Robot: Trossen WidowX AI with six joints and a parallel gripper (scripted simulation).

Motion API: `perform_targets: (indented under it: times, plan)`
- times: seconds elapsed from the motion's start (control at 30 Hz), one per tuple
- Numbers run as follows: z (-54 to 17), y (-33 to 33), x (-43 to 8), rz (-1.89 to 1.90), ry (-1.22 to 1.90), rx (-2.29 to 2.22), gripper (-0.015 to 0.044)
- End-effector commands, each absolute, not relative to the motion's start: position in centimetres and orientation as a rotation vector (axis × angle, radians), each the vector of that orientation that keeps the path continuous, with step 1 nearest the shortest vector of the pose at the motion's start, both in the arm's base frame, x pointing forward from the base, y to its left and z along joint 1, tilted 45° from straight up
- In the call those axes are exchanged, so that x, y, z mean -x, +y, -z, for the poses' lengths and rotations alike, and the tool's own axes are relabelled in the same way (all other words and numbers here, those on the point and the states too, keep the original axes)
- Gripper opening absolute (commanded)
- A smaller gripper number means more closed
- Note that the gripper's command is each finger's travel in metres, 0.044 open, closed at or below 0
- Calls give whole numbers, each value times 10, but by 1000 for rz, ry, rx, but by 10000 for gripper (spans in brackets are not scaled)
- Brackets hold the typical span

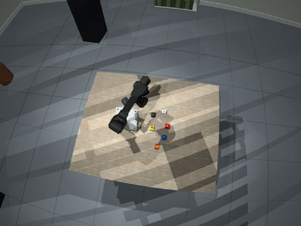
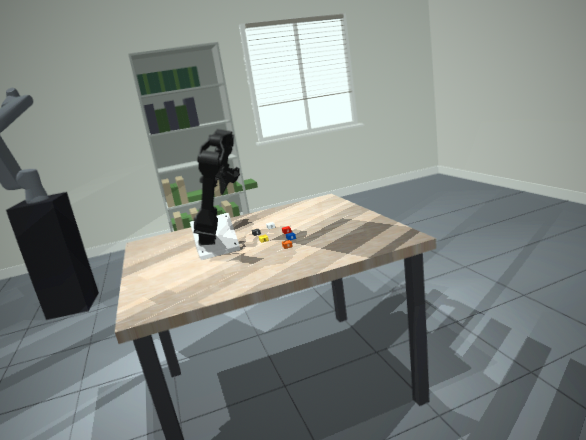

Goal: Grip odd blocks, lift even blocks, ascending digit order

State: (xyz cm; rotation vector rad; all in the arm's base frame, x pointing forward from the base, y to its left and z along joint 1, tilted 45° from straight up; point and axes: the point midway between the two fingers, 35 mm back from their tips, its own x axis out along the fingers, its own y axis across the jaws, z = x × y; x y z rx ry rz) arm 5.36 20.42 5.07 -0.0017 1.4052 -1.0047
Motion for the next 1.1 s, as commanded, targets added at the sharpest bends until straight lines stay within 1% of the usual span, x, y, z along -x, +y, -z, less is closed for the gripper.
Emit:
perform_targets:
  times: [0.0,0.07,0.13,0.3,0.53,0.77,1.07]
  plan:
    - [-51,204,-56,995,1408,5,400]
    - [-56,202,-79,918,1430,34,400]
    - [-65,195,-113,807,1447,85,400]
    - [-92,160,-190,595,1431,248,400]
    - [-128,101,-252,480,1385,466,400]
    - [-170,27,-291,449,1377,734,400]
    - [-171,25,-292,449,1378,744,400]
